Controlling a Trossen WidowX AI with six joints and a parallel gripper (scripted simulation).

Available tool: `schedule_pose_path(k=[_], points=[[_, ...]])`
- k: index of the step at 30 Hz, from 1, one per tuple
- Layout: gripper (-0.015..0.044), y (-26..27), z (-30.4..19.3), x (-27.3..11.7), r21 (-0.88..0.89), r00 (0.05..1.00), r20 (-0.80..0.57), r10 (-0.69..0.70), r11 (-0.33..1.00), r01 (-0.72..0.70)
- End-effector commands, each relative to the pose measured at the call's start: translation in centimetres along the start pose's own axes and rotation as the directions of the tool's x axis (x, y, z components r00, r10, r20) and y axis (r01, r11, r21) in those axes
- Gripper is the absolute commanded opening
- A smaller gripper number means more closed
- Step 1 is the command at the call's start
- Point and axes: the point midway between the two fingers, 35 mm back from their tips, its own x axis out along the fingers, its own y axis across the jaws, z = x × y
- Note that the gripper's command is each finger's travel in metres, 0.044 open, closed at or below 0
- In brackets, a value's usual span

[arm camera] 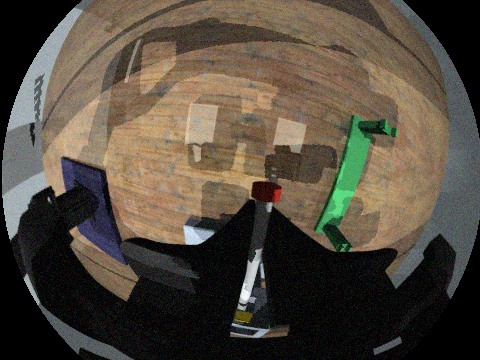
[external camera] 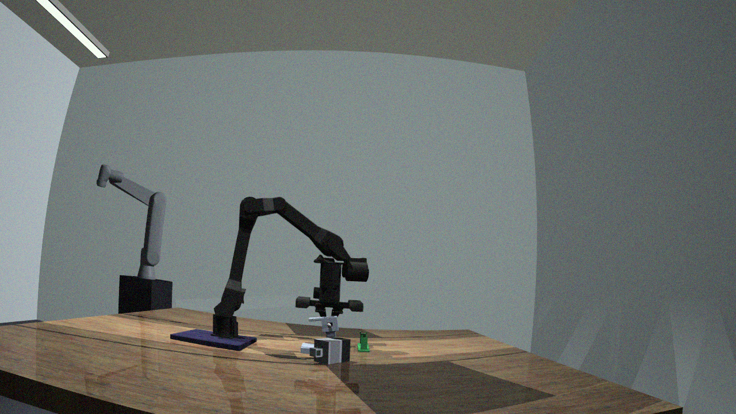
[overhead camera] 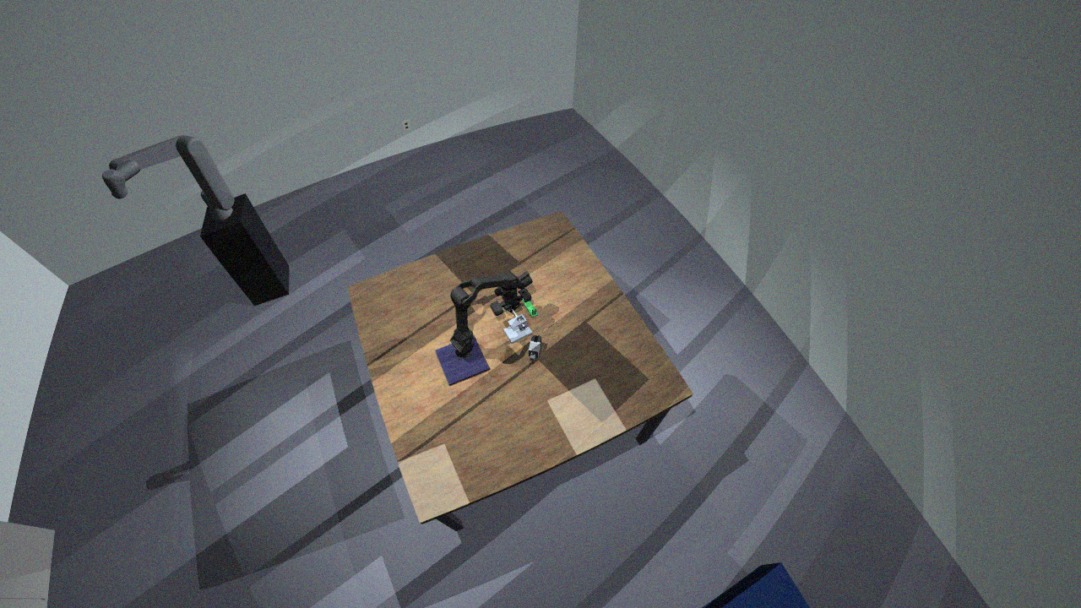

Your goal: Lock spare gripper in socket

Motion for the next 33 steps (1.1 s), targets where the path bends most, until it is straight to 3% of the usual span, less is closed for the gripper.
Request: schedule_pose_path(k=[1,33], points=[[0.0000,-0.1,0.3,-0.4,0.007,0.998,0.064,-0.001,1.000,0.001],[0.0000,-0.4,2.5,-1.0,0.012,0.995,0.104,0.005,1.000,-0.006]])
